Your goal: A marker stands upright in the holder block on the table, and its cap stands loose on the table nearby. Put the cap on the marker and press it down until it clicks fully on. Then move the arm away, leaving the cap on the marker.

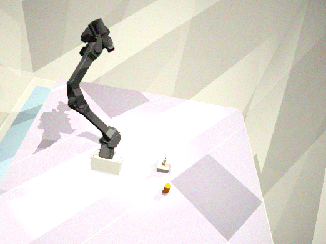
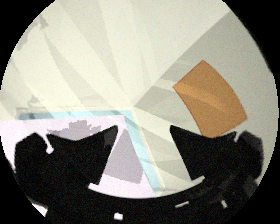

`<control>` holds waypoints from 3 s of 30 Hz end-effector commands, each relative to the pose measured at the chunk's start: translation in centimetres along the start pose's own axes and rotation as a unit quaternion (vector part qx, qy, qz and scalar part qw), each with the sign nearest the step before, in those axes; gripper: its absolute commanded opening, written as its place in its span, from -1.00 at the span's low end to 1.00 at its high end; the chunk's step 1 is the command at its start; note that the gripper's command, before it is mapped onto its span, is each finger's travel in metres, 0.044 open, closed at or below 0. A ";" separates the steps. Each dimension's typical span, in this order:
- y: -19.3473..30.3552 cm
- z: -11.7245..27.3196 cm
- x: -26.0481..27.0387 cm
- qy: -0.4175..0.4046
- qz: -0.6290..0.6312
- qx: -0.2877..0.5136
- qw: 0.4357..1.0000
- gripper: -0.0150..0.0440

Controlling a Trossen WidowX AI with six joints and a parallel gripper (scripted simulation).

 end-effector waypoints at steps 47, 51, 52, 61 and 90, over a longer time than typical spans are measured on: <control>43.8 19.4 -13.9 0.483 -0.585 0.306 0.575 0.36; 46.9 23.9 -11.4 0.516 -0.625 0.316 0.493 0.36; 47.7 25.2 -10.5 0.524 -0.639 0.316 0.467 0.36; 52.4 34.8 -1.0 0.565 -0.737 0.289 0.231 0.36; 55.7 42.2 22.9 0.508 -0.828 0.102 -0.215 0.36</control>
Point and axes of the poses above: the point midway between the two fingers, 35 mm back from their tips, its own z axis back along the fingers, its own x axis across the jaws, y = z × x, the point moved 4 cm from there along z, back along the fingers, and after that the axes turned 13 degrees about -z, right-handed, at the moved point
